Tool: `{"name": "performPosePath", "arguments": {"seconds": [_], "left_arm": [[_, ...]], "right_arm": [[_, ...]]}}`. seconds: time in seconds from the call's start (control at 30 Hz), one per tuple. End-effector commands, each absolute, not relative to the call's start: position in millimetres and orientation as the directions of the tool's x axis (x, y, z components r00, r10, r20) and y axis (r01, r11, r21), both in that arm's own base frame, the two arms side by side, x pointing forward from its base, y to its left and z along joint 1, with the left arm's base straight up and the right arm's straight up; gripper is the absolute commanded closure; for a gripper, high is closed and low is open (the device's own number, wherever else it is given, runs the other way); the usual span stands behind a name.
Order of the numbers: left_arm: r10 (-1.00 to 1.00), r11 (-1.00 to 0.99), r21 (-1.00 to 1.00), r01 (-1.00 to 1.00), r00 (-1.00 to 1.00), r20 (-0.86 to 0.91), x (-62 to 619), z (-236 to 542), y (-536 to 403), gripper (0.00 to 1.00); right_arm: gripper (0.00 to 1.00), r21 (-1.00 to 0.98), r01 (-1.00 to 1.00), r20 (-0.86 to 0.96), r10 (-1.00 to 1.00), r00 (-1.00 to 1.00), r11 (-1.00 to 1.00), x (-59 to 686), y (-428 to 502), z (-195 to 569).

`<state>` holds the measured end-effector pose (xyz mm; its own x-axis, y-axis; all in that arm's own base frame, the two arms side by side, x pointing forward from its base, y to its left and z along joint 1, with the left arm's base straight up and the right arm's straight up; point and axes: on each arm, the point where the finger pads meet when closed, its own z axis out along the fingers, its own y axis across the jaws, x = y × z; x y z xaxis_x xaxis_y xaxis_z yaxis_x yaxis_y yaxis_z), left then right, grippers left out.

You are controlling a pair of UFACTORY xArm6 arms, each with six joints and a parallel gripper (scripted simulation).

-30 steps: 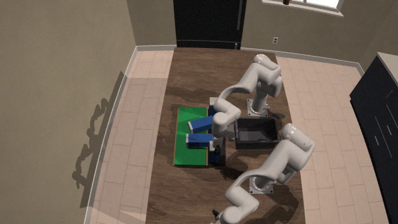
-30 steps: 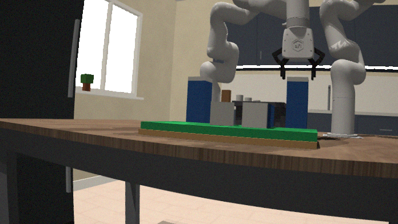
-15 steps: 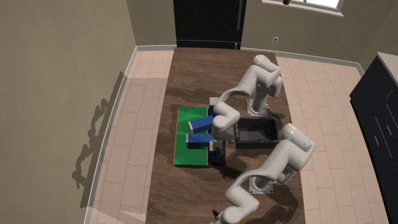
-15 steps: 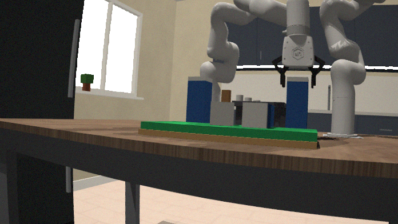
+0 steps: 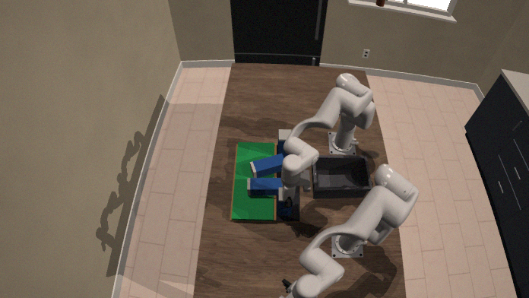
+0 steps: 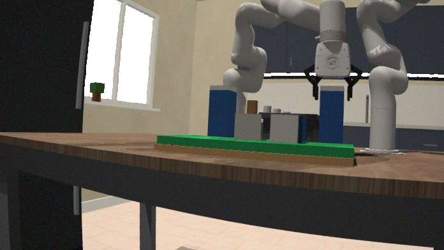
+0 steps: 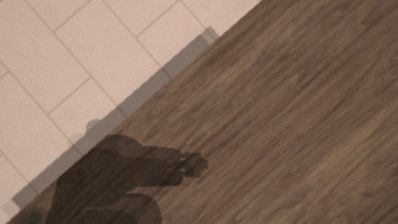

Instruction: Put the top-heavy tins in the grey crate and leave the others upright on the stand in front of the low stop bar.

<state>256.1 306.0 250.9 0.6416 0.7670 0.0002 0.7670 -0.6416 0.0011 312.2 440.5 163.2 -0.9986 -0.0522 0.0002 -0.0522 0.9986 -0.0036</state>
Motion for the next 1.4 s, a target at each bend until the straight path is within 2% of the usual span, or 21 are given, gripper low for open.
{"name": "performPosePath", "arguments": {"seconds": [0.0, 0.2, 0.23, 1.33, 1.37], "left_arm": [[0.767, -0.642, 0.001, 0.767, 0.642, 0.004, 256.7, 252.4, 306.7, 0.00], [0.767, -0.642, 0.001, 0.767, 0.642, 0.004, 256.7, 252.4, 306.7, 0.00], [0.767, -0.642, 0.001, 0.767, 0.642, 0.004, 256.7, 252.4, 306.7, 0.00], [0.767, -0.642, 0.001, 0.767, 0.642, 0.004, 256.7, 252.4, 306.7, 0.00], [0.767, -0.642, 0.001, 0.767, 0.642, 0.004, 256.7, 252.4, 306.7, 0.00]], "right_arm": [[0.00, 0.001, -0.052, -0.003, -0.052, -0.999, 0.999, 313.0, 441.7, 165.6], [0.00, 0.001, -0.052, -0.003, -0.052, -0.999, 0.999, 313.0, 441.7, 165.6], [1.00, 0.001, -0.052, -0.003, -0.052, -0.999, 0.999, 313.0, 441.7, 165.7], [1.00, 0.001, -0.052, -0.003, -0.052, -0.999, 0.999, 313.0, 441.7, 165.7], [0.00, 0.001, -0.052, -0.003, -0.052, -0.999, 0.999, 313.0, 441.7, 165.7]]}}
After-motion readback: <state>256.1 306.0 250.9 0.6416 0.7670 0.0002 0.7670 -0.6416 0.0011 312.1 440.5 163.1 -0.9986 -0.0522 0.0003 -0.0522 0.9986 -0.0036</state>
